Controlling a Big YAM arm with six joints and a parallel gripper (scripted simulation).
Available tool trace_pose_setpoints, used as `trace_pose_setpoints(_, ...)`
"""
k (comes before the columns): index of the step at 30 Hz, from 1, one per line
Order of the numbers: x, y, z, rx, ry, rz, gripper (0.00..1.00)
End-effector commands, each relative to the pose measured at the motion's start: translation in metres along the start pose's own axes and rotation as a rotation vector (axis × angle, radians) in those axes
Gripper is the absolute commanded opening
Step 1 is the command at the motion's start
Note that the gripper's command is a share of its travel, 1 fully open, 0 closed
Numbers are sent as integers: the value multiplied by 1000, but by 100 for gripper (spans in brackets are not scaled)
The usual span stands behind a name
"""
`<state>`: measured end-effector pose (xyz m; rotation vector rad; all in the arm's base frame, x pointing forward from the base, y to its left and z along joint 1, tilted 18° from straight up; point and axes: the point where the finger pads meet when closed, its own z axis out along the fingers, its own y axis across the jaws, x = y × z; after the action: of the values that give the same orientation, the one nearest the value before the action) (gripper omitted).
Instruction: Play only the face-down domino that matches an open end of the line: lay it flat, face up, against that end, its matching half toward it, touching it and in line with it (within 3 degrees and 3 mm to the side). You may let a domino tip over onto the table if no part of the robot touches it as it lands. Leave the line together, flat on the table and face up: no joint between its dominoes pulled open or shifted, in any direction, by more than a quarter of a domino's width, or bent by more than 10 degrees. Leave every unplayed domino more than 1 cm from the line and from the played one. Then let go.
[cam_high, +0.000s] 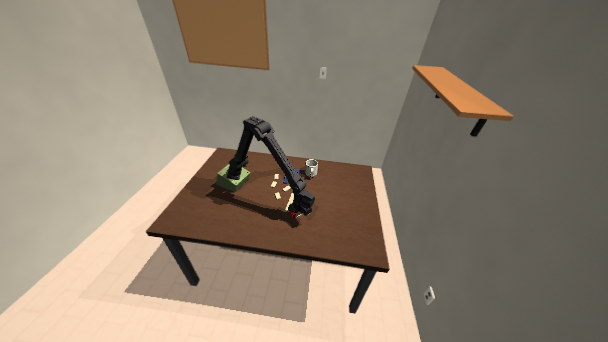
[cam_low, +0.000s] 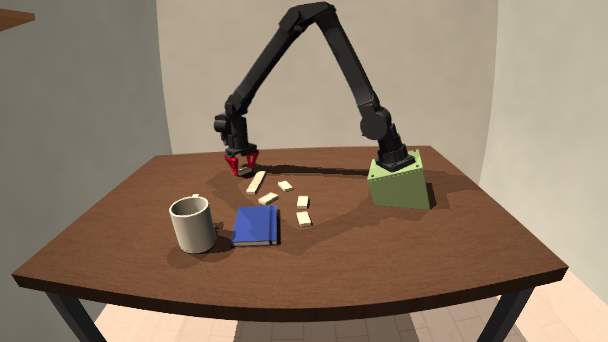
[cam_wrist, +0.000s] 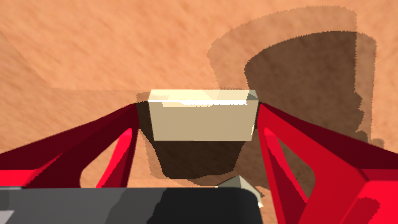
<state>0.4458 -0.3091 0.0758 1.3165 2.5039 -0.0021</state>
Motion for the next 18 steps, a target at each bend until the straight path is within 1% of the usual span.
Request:
trace_pose_setpoints(1,1,-4,-14,-2,-6,8,72)
trace_pose_setpoints(2,-2,0,-5,-3,-8,1,72)
trace_pose_setpoints(11,0,-6,-14,0,-7,11,72)
trace_pose_setpoints(18,0,-6,-14,0,-7,11,72)
